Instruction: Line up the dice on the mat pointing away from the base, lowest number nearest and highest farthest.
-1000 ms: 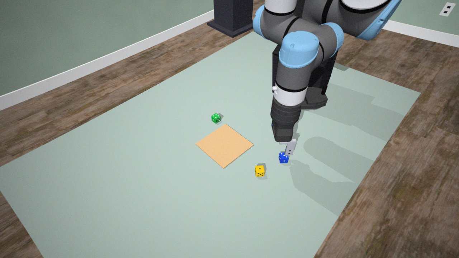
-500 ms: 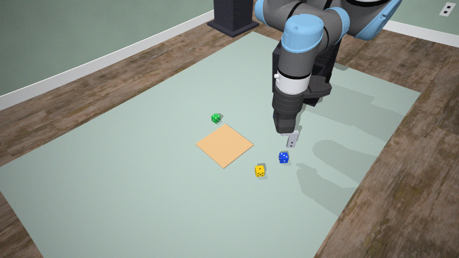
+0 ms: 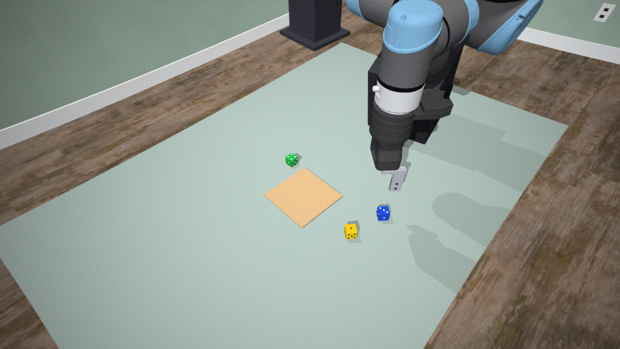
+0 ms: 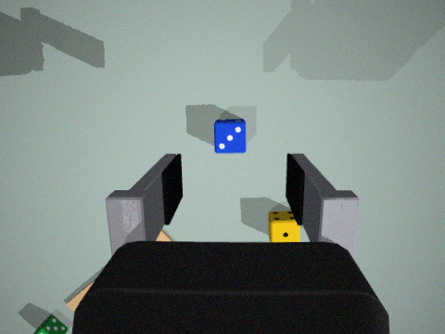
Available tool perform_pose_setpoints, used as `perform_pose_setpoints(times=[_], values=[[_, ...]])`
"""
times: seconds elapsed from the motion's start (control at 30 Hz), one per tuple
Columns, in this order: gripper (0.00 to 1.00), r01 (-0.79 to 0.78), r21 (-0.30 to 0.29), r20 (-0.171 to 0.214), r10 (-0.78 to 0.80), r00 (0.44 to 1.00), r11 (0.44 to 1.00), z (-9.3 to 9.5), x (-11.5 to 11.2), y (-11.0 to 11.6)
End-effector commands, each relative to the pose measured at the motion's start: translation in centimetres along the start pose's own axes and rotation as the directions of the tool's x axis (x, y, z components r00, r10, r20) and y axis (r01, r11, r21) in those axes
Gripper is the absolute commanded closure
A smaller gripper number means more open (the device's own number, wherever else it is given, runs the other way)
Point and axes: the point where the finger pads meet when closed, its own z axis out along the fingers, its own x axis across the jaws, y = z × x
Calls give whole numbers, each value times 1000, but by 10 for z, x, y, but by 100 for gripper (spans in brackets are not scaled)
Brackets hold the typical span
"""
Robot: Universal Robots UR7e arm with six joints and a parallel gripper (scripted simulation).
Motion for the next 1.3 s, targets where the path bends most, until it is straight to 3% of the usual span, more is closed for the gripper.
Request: perform_pose_setpoints(times=[0.0,0.73,0.87,0.93,1.07,1.27], values=[[0,0,-1,-1,0,1000,1000,-6,0,0],[0,1,-1,-1,-1,1000,1000,-9,2,2],[0,17,-1,-1,-17,1000,1000,-7,19,34],[0,17,-1,-1,-17,1000,1000,-7,19,34],[0,37,-1,-1,-37,999,999,-3,39,74],[0,41,-1,-1,-41,999,999,-2,42,81]])
